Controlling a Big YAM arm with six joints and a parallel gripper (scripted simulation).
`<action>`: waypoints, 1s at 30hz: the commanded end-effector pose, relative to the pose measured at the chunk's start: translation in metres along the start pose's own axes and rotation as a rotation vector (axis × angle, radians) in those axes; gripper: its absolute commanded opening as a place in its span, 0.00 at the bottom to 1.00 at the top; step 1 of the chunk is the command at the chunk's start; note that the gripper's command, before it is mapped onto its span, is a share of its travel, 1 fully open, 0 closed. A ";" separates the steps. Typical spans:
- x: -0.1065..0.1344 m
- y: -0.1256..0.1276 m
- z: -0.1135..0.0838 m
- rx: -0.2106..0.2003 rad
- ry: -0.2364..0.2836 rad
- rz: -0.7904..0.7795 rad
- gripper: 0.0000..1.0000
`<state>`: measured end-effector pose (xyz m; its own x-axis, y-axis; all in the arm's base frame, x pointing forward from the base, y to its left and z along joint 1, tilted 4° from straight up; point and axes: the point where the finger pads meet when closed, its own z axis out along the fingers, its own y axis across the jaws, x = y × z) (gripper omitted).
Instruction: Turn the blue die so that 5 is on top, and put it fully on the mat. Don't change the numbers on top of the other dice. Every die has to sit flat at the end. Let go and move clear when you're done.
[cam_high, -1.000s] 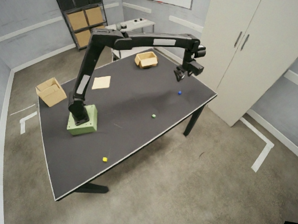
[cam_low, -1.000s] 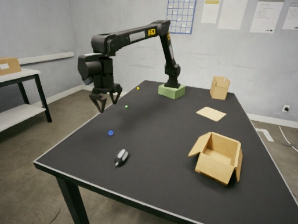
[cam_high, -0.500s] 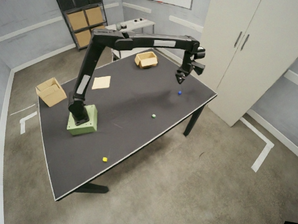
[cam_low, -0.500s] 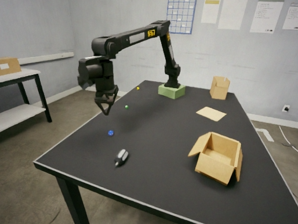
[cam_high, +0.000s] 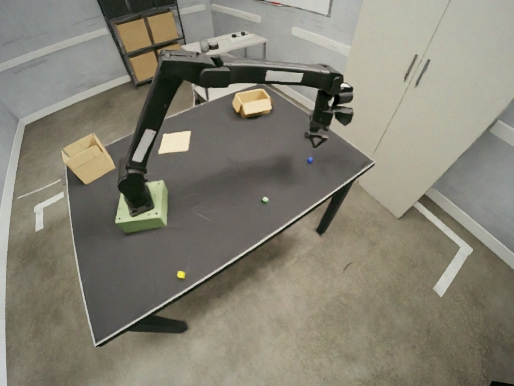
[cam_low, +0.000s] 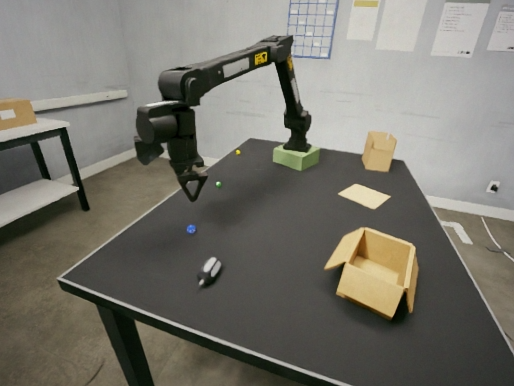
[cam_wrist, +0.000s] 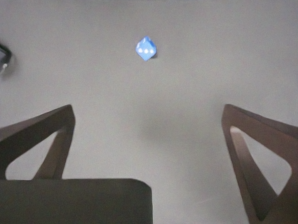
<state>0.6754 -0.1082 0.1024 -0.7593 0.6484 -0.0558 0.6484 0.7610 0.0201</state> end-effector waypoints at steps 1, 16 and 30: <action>-0.009 0.007 0.007 -0.012 -0.020 -0.187 1.00; -0.003 0.004 0.023 -0.003 -0.004 -0.621 1.00; -0.006 0.006 0.028 -0.003 -0.015 -1.054 1.00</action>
<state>0.6773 -0.1085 0.0842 -0.9809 -0.1878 -0.0505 -0.1864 0.9820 -0.0310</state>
